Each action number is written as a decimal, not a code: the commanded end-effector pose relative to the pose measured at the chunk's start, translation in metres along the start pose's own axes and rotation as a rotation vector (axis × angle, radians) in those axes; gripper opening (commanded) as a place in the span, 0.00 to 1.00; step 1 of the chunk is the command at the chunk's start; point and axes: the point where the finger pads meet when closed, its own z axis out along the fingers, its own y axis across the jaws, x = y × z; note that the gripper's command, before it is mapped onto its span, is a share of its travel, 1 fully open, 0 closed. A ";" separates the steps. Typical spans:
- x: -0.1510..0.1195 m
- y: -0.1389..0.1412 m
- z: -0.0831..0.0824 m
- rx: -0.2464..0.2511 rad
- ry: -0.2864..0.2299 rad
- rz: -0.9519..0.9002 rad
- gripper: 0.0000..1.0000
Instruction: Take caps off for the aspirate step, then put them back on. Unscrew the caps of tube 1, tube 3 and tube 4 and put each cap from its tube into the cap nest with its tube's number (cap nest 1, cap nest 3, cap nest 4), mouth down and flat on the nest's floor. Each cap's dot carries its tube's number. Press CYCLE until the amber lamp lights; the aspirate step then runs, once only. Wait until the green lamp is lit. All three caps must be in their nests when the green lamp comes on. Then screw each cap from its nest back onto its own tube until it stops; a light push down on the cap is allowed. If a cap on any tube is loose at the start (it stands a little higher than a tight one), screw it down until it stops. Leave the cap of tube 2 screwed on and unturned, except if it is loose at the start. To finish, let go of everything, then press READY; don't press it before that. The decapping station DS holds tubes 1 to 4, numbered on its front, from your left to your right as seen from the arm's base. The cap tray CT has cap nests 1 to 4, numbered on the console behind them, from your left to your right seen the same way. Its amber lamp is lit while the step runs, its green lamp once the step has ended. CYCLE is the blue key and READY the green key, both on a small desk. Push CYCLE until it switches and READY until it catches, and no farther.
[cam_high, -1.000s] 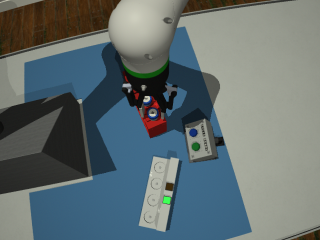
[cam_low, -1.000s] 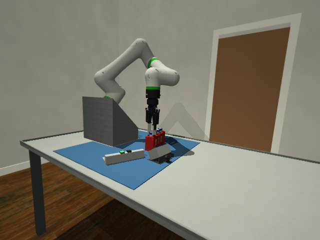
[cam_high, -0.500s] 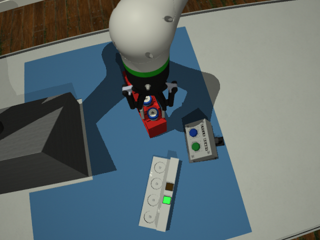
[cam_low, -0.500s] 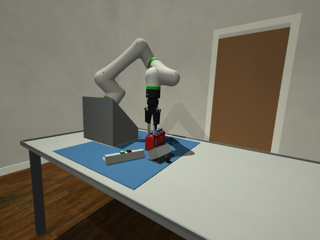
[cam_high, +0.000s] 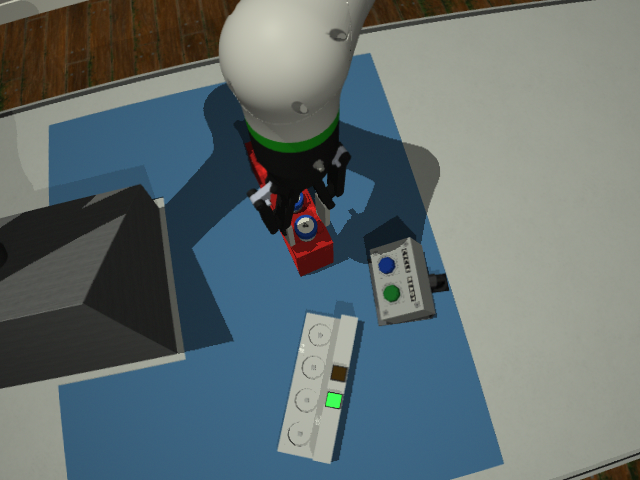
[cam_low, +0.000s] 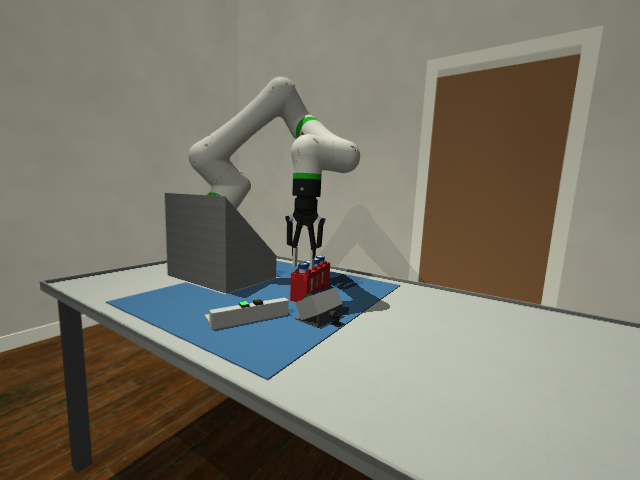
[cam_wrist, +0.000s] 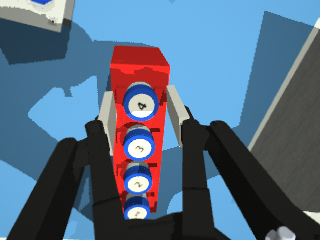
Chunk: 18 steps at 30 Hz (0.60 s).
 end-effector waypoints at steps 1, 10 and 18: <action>0.000 0.000 0.000 0.012 -0.008 -0.224 0.35; 0.000 0.000 0.000 0.012 -0.007 -0.391 0.35; 0.000 0.000 0.000 0.012 -0.007 -0.391 0.00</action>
